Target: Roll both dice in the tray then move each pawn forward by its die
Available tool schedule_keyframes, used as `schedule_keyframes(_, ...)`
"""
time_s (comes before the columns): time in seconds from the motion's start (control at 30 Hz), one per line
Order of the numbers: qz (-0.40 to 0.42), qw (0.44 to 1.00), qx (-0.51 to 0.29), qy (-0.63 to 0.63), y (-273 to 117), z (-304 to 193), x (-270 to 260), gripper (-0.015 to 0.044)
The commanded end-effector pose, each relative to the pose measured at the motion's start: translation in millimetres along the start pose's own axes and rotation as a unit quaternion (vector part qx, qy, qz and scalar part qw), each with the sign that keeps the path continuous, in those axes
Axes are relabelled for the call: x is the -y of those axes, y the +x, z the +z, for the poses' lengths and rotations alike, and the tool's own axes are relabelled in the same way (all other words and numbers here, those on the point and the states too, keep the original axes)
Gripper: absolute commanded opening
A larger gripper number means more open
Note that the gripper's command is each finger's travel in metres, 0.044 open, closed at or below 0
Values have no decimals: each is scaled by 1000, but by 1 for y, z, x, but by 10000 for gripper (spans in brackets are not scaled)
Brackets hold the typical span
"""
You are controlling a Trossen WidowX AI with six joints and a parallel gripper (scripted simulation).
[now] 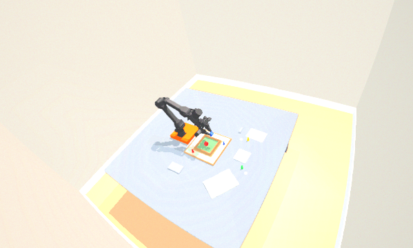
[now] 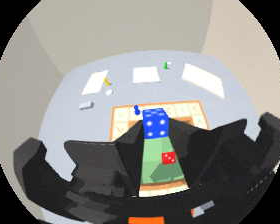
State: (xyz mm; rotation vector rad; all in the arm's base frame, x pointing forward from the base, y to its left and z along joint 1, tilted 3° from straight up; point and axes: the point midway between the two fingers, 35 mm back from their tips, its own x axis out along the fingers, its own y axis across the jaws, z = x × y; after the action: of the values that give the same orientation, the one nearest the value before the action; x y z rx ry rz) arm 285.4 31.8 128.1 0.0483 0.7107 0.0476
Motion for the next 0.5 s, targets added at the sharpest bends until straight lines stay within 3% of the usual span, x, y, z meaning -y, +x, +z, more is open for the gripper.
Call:
schedule_keyframes(0.0,0,1000,0,0,0,0,0,0)
schedule_keyframes(0.07,0,1000,0,0,0,0,0,0)
schedule_keyframes(0.37,0,1000,0,0,-1,2,0,236)
schedule_keyframes(0.47,-1,1000,0,1,-20,24,0,315)
